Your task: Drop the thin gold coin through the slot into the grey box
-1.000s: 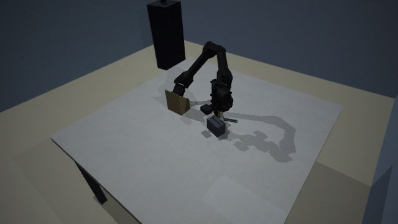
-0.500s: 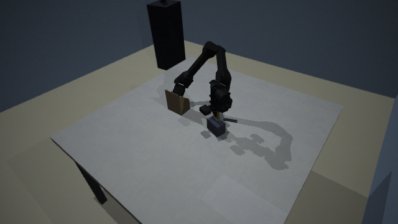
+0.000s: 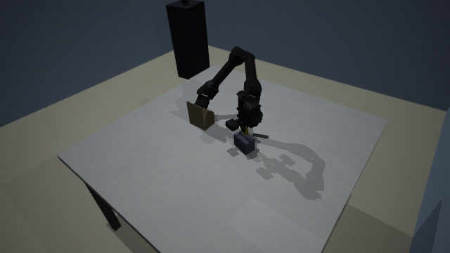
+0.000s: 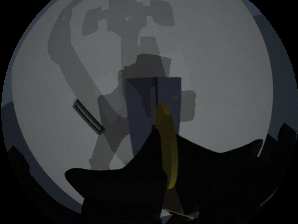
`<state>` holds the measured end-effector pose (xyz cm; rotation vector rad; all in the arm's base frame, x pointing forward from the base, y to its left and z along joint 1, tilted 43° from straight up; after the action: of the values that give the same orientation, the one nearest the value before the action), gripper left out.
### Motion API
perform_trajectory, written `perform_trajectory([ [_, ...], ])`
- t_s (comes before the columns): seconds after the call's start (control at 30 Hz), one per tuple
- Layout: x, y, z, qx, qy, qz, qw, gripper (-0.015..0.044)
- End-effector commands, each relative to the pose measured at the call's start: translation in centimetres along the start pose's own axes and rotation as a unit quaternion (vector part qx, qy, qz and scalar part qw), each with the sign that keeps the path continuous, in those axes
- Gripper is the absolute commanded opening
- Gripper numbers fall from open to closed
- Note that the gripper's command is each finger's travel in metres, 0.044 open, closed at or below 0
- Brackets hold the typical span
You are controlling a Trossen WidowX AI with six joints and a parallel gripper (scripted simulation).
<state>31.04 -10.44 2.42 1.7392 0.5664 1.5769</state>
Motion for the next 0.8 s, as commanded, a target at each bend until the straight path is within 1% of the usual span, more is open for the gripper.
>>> perform_trajectory([
  [0.0, 0.08, -0.23, -0.21, 0.000, -0.004, 0.001, 1.000, 0.0000],
  [0.77, -0.02, -1.14, -0.17, 0.000, -0.005, 0.001, 1.000, 0.0000],
])
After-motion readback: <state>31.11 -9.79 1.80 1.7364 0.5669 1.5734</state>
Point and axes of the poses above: the point midway between the two fingers, 35 mm back from their tips, its own y axis back along the fingers, its own x axis across the jaws, z = x × y, the point moved 3 cm from there along y, back along the fingers, and after that the axes turned 15 degrees about y, right-handed, at the moved point
